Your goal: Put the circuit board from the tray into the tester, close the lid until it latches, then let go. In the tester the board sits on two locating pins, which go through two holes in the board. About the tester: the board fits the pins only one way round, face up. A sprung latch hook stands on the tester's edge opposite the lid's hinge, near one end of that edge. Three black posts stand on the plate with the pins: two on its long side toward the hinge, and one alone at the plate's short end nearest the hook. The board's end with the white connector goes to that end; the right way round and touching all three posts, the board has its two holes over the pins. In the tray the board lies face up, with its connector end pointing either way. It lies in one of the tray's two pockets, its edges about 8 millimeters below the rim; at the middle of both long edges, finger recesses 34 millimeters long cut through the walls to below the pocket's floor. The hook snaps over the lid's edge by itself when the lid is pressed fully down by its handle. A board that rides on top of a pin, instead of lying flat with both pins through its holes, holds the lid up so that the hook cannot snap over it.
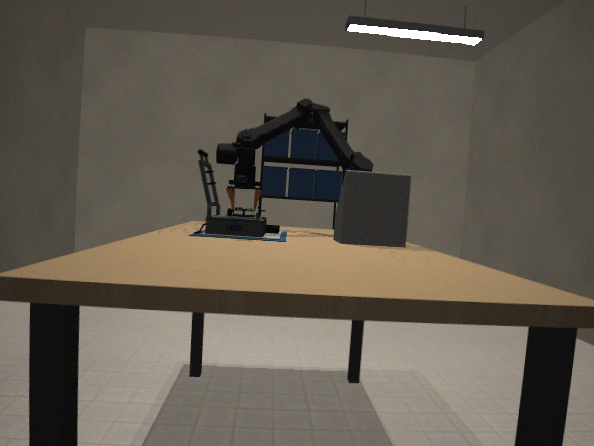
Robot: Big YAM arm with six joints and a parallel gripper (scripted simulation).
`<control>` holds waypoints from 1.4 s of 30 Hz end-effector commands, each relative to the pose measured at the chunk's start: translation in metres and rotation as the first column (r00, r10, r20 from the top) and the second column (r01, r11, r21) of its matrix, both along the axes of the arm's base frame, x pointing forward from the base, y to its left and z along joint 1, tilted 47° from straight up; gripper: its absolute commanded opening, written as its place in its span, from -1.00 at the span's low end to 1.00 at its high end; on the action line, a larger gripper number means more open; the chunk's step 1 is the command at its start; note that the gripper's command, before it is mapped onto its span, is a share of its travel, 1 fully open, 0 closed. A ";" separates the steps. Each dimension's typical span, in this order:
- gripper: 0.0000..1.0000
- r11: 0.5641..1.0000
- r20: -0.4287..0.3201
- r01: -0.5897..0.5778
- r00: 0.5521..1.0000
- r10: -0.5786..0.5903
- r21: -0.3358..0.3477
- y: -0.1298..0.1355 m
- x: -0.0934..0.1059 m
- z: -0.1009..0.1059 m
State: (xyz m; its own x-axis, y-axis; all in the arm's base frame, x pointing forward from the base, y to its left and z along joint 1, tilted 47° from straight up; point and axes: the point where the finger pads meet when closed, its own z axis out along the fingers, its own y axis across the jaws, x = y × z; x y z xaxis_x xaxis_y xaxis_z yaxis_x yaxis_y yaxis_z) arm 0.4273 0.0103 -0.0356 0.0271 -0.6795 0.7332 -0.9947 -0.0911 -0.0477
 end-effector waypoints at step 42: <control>0.45 0.999 0.027 -0.041 0.999 0.041 0.014 0.017 0.007 0.009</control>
State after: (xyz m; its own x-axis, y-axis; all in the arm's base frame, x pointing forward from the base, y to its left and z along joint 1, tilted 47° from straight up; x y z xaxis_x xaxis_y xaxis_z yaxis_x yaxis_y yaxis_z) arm 0.4263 0.0100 -0.0363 0.0307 -0.6791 0.7334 -0.9946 -0.0936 -0.0450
